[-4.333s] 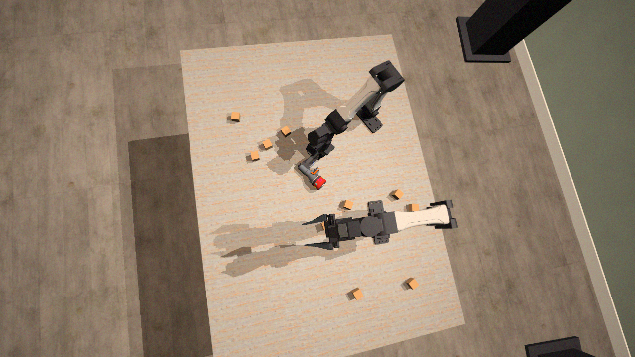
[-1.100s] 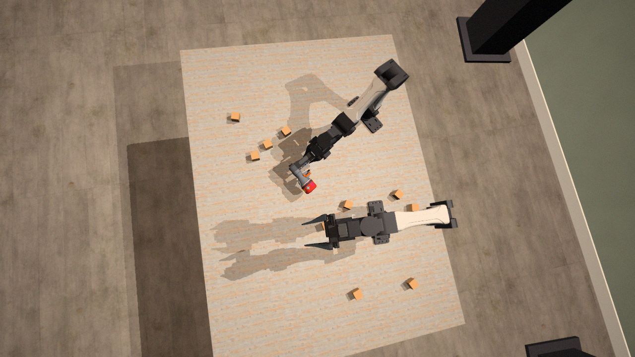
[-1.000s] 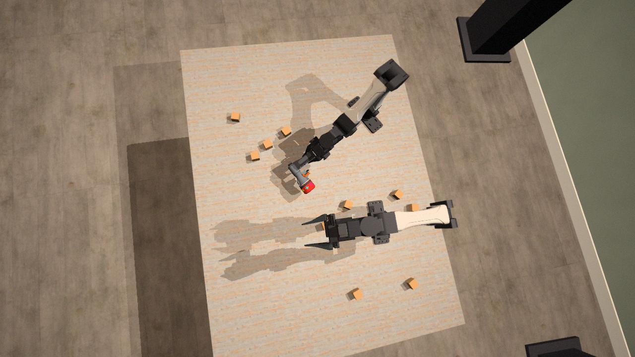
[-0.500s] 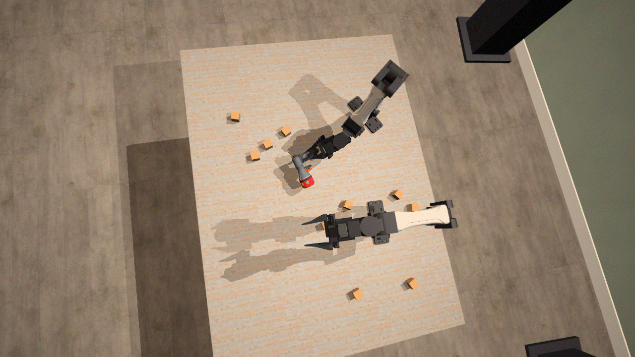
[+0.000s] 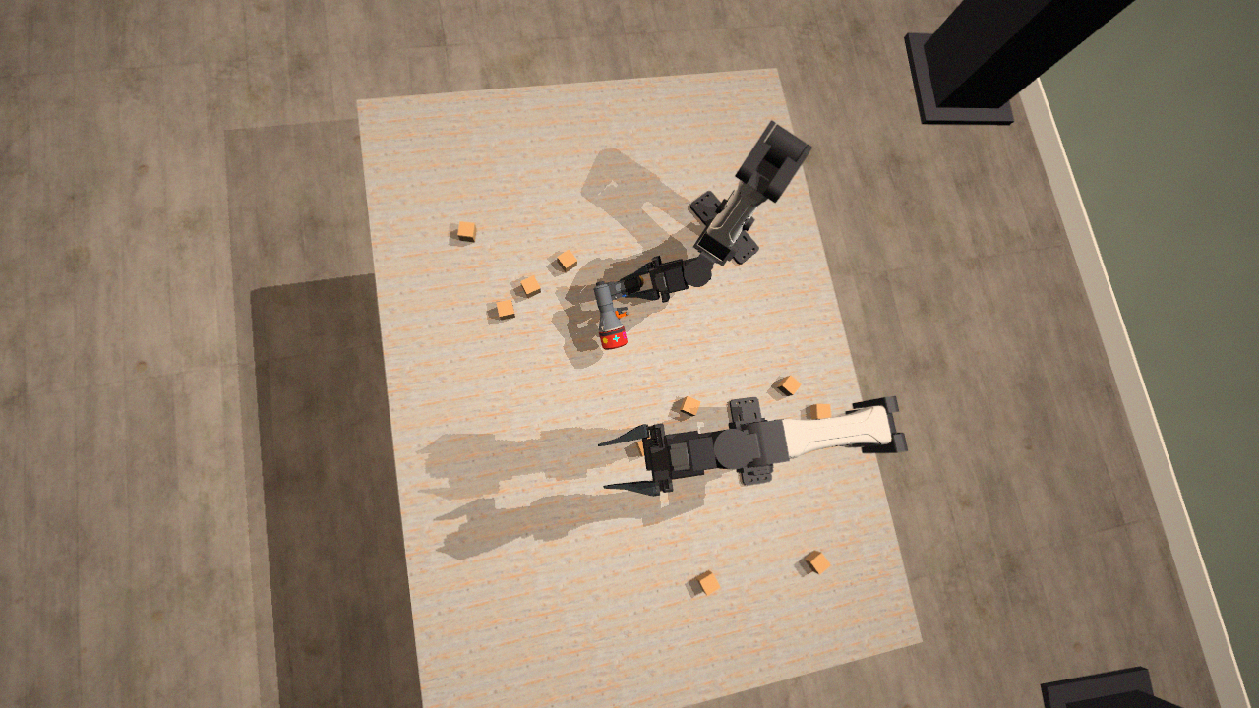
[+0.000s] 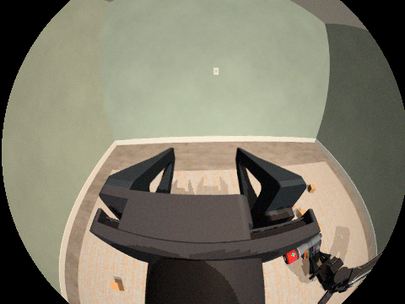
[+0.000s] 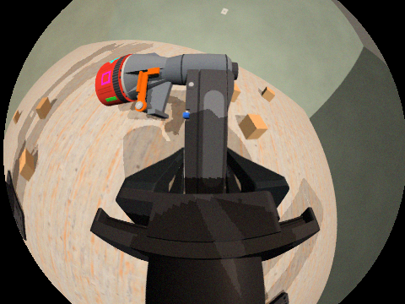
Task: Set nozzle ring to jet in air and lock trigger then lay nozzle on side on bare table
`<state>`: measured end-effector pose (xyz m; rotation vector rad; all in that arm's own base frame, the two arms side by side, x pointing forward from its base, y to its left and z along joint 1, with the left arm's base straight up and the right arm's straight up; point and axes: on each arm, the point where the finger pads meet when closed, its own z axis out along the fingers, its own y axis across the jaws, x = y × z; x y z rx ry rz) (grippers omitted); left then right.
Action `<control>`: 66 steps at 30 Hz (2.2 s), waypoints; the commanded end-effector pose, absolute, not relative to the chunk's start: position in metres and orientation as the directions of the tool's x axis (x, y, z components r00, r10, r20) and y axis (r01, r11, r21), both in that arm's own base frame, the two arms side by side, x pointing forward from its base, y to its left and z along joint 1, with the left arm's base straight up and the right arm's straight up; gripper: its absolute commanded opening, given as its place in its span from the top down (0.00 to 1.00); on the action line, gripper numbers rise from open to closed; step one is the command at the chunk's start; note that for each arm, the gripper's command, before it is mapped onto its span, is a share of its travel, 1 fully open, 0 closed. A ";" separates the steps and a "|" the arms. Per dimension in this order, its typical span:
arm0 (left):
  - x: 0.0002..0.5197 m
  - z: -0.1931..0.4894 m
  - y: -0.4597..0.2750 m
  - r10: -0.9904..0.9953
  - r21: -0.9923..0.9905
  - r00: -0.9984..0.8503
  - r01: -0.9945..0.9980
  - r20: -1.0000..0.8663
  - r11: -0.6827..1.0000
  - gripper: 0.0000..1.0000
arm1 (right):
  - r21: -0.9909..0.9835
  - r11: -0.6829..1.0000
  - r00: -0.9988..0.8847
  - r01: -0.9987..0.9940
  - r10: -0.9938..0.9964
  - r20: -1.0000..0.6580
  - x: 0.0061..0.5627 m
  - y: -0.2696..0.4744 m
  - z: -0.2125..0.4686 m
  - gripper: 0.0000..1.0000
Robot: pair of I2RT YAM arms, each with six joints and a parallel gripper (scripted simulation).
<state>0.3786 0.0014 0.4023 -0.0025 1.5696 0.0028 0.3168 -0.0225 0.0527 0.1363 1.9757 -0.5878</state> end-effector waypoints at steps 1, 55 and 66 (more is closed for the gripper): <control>0.377 0.424 -0.002 -0.001 -0.001 0.056 0.004 -0.998 1.000 0.36 | -0.238 0.847 -0.259 0.475 -0.124 -0.958 0.324 -0.026 0.090 0.64; 0.377 0.424 -0.002 -0.001 -0.001 0.056 0.004 -0.998 1.000 0.13 | 0.107 0.880 0.163 0.463 0.034 -0.986 0.343 -0.018 0.183 0.64; 0.377 0.424 -0.002 -0.001 -0.001 0.056 0.004 -0.998 1.000 0.13 | 0.113 0.880 0.170 0.461 0.037 -0.985 0.343 -0.018 0.185 0.64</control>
